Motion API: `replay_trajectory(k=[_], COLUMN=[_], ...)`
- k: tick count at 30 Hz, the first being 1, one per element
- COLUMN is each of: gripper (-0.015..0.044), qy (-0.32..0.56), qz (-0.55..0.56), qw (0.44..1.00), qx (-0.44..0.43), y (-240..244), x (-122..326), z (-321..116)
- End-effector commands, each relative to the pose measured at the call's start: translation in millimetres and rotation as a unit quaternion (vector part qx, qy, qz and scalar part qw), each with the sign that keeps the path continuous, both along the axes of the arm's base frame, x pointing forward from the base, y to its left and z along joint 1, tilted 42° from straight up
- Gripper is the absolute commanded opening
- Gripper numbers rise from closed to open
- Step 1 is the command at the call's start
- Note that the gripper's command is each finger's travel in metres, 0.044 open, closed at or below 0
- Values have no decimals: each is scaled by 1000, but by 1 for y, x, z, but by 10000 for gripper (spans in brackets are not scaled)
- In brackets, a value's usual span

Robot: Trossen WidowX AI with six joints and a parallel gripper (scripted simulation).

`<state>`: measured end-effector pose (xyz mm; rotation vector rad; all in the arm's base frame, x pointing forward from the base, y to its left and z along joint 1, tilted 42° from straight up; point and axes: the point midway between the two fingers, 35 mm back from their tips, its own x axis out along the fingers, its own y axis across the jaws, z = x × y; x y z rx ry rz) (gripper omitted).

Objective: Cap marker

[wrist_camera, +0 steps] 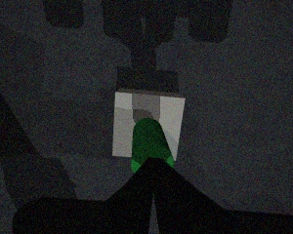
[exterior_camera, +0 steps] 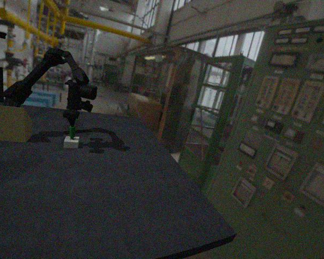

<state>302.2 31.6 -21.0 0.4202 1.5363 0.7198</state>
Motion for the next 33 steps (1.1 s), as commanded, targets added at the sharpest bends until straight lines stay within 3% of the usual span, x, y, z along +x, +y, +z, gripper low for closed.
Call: replay_trajectory(k=[1, 5, 11, 16, 33], gripper=[0, 0, 0, 0, 440], qy=[-2, -2, 0, 0, 0], qz=[0, 0, 0, 0, 0], qw=[1000, 1000, 1000, 1000, 1000], qx=[-1, -1, -2, -2, -2], y=[-1, -7, -58, -60, -60], x=[1, 3, 11, 10, 10], z=[1, 7, 65, 67, 67])
